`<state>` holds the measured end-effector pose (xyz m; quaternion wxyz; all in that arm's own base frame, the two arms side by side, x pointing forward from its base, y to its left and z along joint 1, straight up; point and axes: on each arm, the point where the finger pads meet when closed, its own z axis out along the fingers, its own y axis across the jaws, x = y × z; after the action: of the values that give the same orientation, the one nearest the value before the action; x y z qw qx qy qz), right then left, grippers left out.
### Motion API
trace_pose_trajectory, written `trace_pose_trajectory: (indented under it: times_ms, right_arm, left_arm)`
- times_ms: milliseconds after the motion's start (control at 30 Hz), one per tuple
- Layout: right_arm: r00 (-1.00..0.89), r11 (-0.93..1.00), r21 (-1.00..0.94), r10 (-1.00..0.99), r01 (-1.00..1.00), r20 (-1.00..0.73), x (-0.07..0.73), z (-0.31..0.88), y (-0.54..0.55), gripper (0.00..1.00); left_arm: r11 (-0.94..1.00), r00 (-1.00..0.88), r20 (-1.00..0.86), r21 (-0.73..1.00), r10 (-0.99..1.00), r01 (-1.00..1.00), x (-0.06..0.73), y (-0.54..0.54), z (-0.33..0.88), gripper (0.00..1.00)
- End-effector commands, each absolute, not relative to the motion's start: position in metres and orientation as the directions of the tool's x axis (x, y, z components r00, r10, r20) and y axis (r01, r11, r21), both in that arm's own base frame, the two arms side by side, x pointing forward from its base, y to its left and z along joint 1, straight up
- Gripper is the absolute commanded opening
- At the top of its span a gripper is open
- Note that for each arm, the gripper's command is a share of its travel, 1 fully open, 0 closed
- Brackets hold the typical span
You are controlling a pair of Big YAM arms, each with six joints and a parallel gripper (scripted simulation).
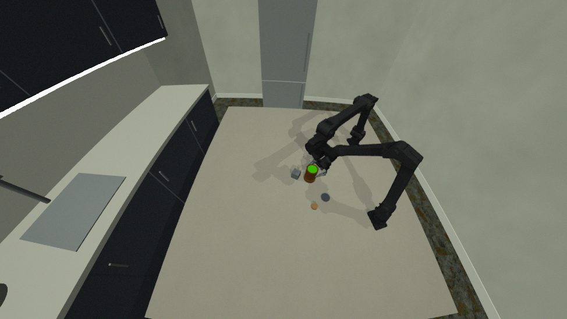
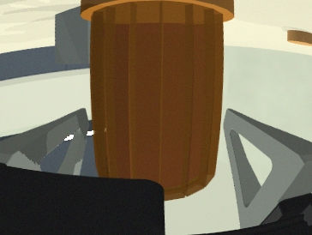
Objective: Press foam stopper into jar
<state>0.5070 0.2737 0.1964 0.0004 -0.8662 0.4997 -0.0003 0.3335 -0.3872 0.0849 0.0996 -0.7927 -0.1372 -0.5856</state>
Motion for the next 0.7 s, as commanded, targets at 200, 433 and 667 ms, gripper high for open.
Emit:
trace_pose_trajectory:
  times_ms: [200,433,667]
  right_arm:
    - [0.483,-0.483,-0.02,-0.876,-0.875,0.001,0.513,0.2,0.269,0.0]
    - [0.483,-0.483,-0.016,-0.876,-0.876,0.001,0.512,0.196,0.269,0.0]
    - [0.483,-0.483,-0.016,-0.876,-0.876,0.001,0.512,0.196,0.269,0.0]
  left_arm:
    - [-0.944,0.269,0.956,0.026,0.12,0.328,0.331,-0.388,0.096,0.98]
    - [-0.945,0.277,0.955,0.009,0.104,0.327,0.331,-0.387,0.096,0.98]
    - [-0.946,0.259,0.955,0.054,0.142,0.32,0.317,-0.418,0.106,0.98]
